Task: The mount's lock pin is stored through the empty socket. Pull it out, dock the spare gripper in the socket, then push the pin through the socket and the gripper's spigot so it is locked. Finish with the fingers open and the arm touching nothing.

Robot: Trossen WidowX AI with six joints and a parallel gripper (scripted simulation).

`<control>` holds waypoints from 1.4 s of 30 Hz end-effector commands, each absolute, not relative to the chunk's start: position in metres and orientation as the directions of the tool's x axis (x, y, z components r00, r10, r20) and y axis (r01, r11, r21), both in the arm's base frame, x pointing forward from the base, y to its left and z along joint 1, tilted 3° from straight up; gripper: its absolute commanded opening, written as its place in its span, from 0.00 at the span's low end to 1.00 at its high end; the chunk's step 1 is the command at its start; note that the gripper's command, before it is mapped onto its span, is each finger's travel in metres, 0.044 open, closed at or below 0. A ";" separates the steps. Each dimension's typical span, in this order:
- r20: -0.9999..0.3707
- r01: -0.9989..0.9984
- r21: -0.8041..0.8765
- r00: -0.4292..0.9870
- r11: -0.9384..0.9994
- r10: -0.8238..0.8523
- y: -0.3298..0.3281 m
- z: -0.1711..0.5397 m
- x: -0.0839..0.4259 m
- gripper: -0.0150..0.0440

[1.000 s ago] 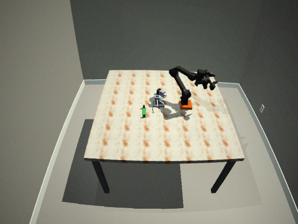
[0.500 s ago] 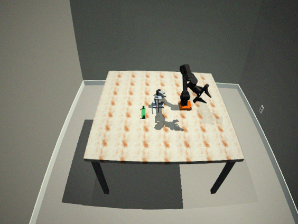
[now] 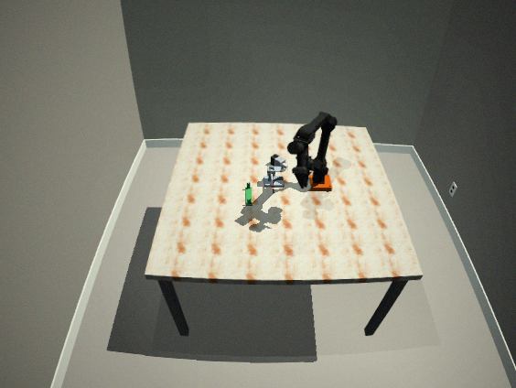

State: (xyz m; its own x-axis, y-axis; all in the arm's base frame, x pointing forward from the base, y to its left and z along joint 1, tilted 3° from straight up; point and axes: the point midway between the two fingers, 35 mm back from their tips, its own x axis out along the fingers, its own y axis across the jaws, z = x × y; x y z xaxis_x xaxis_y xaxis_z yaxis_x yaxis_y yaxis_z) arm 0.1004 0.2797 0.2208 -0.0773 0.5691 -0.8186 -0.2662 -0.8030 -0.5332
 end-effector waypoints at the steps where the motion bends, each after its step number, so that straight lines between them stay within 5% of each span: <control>1: -0.904 -0.575 -0.373 0.050 -0.728 0.424 0.243 0.209 0.161 0.76; 7: -0.982 -0.902 -0.162 0.105 -0.401 0.159 0.166 0.197 0.224 0.76; 13: -0.998 -0.992 -0.060 0.061 -0.107 -0.013 0.107 0.193 0.249 0.76; 42: -0.998 -0.993 -0.058 0.060 -0.107 -0.013 0.117 0.112 0.258 0.76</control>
State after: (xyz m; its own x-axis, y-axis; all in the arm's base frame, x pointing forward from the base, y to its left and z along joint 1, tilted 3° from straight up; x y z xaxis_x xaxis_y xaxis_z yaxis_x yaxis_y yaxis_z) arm 0.2588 0.1184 0.1201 0.0668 -0.0042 -0.9978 -0.9918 -0.1092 -0.0660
